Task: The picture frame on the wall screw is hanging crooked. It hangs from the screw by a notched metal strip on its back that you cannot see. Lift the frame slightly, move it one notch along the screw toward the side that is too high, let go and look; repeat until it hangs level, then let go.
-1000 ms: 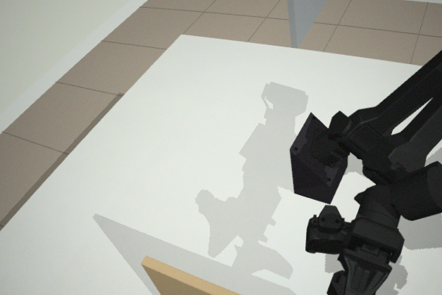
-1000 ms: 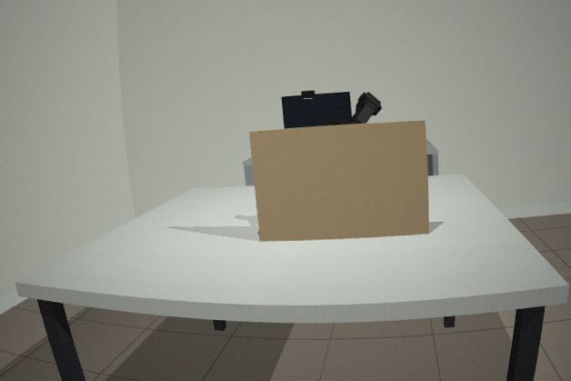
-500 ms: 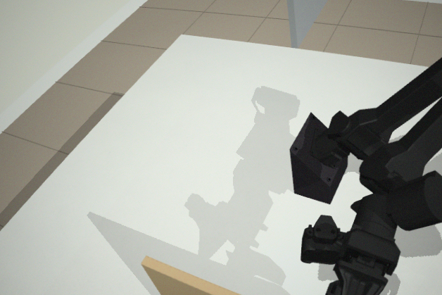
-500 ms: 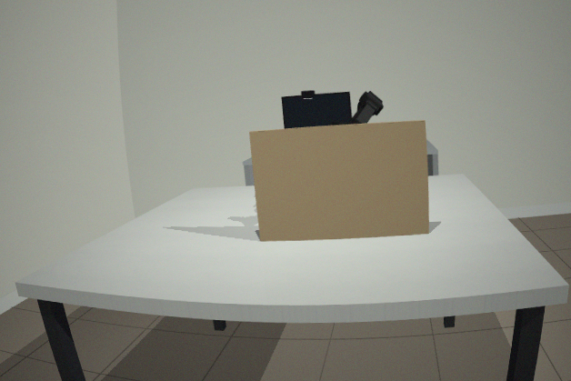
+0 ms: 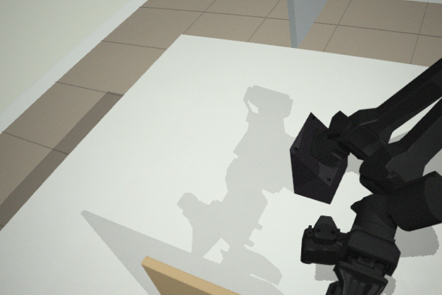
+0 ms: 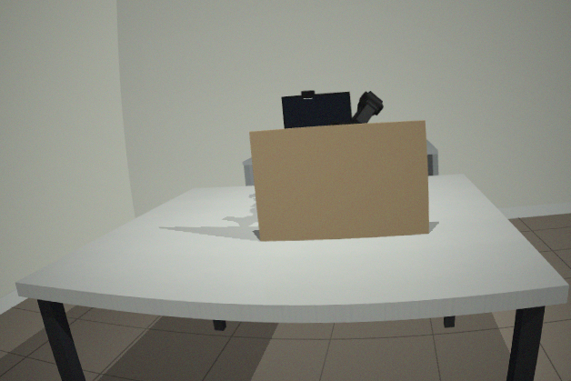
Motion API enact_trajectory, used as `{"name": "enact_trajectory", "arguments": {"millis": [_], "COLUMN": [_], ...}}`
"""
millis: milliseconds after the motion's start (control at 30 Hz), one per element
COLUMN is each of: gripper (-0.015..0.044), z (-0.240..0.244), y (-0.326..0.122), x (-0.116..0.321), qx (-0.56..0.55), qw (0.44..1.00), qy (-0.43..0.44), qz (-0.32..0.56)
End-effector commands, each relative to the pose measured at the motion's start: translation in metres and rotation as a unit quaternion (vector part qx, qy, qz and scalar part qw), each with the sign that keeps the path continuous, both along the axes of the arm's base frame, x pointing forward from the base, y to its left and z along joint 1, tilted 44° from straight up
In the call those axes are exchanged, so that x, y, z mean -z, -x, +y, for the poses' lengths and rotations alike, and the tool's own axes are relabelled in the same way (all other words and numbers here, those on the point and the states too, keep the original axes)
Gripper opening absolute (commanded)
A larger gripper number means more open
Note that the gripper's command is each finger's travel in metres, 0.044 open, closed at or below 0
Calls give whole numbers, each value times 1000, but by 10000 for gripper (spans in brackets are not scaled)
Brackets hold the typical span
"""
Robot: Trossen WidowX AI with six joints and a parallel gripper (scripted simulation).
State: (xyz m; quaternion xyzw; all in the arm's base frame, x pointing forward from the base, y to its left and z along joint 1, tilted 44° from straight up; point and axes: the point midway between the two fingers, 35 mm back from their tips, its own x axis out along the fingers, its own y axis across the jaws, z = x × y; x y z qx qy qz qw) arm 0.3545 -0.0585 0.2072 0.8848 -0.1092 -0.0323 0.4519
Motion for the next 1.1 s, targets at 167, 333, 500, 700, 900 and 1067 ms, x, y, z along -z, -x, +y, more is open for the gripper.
{"name": "enact_trajectory", "arguments": {"millis": [167,333,500,700,900,1067], "gripper": [260,260,234,96,56,0], "z": [1,1,1,1,1,1], "y": [0,0,-1,-1,-1,-1], "x": [0,0,-1,-1,-1,-1], "qx": [-3,-3,-3,-3,-3,-3], "qw": [1000,1000,1000,1000,1000,1000], "qy": [1,1,1,1,1,1], "qz": [0,0,0,0,0,0]}}
